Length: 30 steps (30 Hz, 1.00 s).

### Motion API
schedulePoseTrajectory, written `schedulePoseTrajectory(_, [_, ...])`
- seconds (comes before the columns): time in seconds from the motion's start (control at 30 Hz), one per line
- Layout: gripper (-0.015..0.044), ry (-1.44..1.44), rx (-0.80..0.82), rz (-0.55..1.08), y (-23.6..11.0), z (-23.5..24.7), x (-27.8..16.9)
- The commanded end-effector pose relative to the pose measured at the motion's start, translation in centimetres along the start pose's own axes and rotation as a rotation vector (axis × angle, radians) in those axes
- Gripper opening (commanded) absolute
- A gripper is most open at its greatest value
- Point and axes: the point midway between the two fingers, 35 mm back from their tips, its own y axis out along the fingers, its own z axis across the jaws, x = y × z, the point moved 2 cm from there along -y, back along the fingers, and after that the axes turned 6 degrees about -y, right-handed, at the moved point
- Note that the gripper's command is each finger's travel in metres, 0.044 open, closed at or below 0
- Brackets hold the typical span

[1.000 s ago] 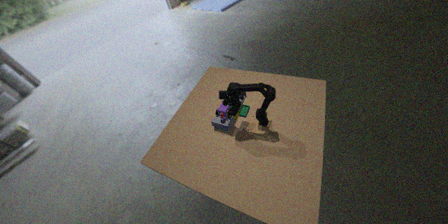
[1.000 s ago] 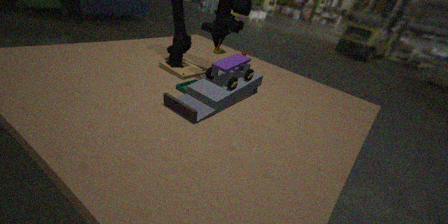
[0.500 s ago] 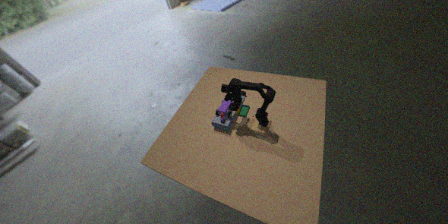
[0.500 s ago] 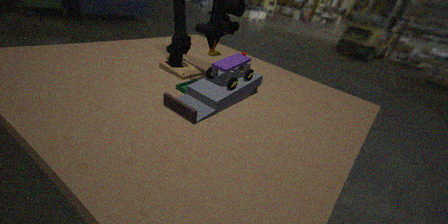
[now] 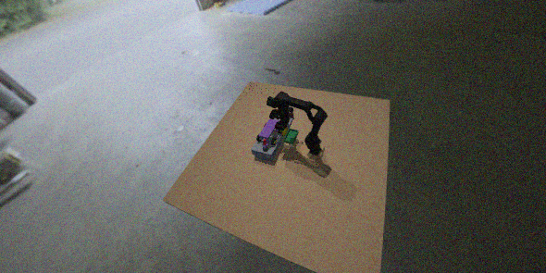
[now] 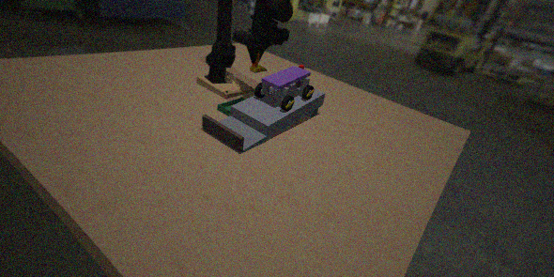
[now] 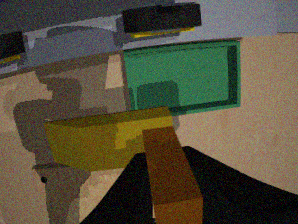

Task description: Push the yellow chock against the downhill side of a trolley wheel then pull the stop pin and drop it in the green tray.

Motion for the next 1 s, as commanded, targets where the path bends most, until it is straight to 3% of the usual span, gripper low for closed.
schedulePoseTrajectory(0.0, [0.0,-0.003,0.002,0.001,0.1,-1.4,0.2])
schedulePoseTrajectory(0.97, [0.0,-0.005,0.007,0.001,0.8,-12.3,1.3])
